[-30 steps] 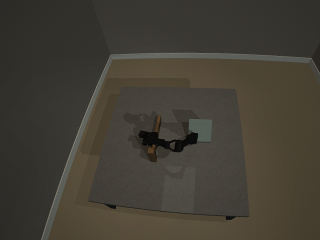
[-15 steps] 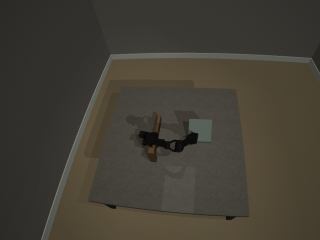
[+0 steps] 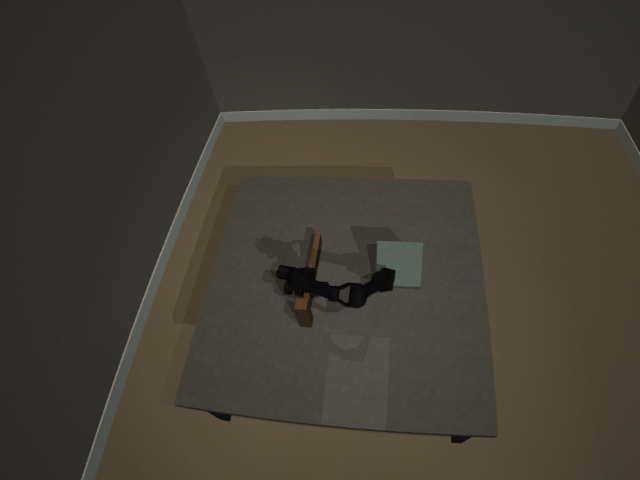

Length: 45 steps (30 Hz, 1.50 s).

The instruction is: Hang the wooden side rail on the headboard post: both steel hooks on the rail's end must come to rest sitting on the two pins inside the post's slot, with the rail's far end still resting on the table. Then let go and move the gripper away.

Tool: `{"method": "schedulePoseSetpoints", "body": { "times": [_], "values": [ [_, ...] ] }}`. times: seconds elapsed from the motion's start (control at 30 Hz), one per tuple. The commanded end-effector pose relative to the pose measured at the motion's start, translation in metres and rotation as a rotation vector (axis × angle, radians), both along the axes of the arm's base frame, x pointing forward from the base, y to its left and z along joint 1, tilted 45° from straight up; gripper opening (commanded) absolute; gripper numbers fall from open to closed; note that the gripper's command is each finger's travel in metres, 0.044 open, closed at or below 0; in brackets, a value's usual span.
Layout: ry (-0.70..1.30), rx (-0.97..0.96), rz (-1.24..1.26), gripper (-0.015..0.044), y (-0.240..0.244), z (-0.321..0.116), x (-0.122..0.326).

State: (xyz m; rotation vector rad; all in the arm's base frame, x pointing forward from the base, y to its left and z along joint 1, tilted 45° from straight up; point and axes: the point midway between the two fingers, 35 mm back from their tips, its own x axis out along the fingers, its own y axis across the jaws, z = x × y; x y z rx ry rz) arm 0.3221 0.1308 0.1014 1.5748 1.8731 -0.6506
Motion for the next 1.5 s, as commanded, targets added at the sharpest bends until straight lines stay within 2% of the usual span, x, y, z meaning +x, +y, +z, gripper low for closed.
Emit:
{"method": "schedulePoseSetpoints", "body": {
  "times": [0.0, 1.47],
  "values": [
    [-0.008, 0.003, -0.002, 0.0, 0.0005, 0.0015, 0.0004],
    [-0.008, 0.003, -0.002, 0.0, 0.0056, -0.0037, -0.0004]
  ]
}}
